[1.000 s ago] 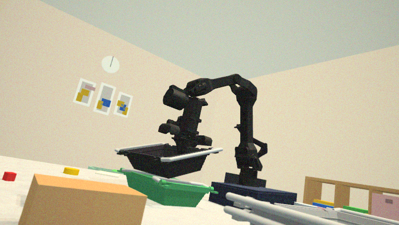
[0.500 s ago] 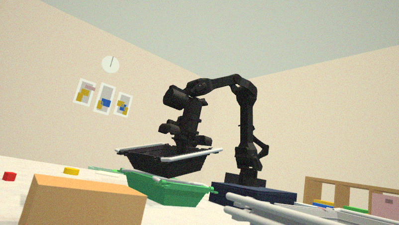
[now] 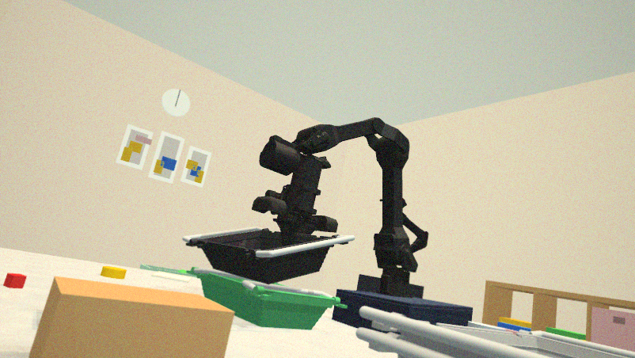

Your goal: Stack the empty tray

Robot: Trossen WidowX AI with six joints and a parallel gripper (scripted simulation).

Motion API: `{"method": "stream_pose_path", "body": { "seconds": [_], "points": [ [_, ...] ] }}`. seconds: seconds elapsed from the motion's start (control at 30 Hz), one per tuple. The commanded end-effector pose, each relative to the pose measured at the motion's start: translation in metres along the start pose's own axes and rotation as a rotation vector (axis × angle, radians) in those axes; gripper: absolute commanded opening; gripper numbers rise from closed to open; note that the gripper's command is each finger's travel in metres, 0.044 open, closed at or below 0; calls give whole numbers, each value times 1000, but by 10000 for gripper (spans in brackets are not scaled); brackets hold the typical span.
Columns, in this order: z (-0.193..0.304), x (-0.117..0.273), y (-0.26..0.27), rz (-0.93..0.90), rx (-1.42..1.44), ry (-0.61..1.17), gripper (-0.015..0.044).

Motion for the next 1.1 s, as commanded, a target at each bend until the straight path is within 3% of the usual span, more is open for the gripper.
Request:
{"method": "stream_pose_path", "body": {
  "seconds": [0.0,1.07],
  "points": [
    [0,-4,-4,11,2,-1,0],
    [0,-9,-8,21,3,-2,0]
  ]
}}
Point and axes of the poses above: the point midway between the two fingers, 35 mm back from their tips, its own x axis back along the fingers, its own y axis across the jaws, z = x × y, the point moved 7 cm from there along x, back along the fingers, and after that the axes turned 4 degrees about -x, right-handed, at the moved point
